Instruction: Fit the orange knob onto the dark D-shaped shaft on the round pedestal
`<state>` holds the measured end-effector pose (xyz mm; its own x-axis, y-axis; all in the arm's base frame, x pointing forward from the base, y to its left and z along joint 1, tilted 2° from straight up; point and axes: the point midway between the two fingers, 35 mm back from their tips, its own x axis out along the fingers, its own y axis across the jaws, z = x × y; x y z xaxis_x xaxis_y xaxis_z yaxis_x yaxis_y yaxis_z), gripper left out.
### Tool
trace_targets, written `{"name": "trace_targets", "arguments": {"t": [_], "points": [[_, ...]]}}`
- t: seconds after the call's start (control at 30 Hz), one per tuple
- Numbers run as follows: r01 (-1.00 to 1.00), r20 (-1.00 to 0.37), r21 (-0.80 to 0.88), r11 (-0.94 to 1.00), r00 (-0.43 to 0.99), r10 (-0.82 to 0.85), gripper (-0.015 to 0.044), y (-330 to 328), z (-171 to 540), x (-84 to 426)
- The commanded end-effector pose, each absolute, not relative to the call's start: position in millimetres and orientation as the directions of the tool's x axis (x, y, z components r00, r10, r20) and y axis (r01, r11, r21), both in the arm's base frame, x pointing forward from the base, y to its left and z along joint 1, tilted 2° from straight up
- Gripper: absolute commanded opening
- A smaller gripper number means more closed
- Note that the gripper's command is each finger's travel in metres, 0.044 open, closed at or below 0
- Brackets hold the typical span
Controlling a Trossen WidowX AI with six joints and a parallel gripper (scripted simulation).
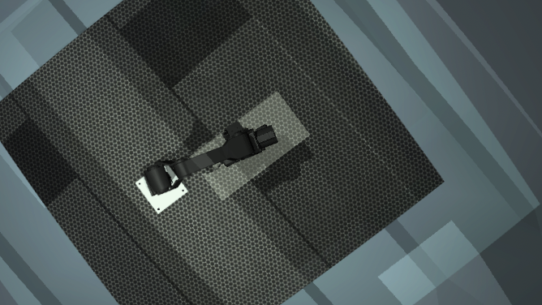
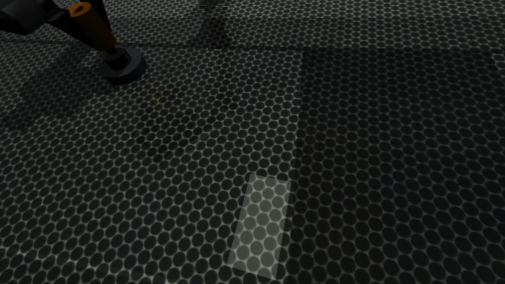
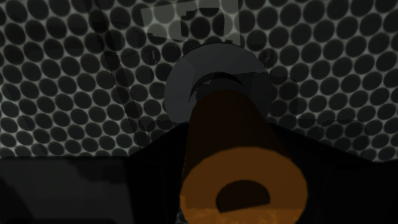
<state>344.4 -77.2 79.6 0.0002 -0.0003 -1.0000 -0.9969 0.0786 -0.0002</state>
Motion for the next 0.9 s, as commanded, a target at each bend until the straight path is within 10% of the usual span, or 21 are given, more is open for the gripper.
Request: {"name": "trace_targets", "arguments": {"t": [0.0, 0.87], "points": [[-0.998, -1.000, 0.000, 0.057, -0.001, -0.006, 0.0000, -77.8, 78.5, 343.8], [-1.000, -1.000, 0.000, 0.031, -0.001, -0.006, 0.0000, -78.1, 82.3, 345.2]]}}
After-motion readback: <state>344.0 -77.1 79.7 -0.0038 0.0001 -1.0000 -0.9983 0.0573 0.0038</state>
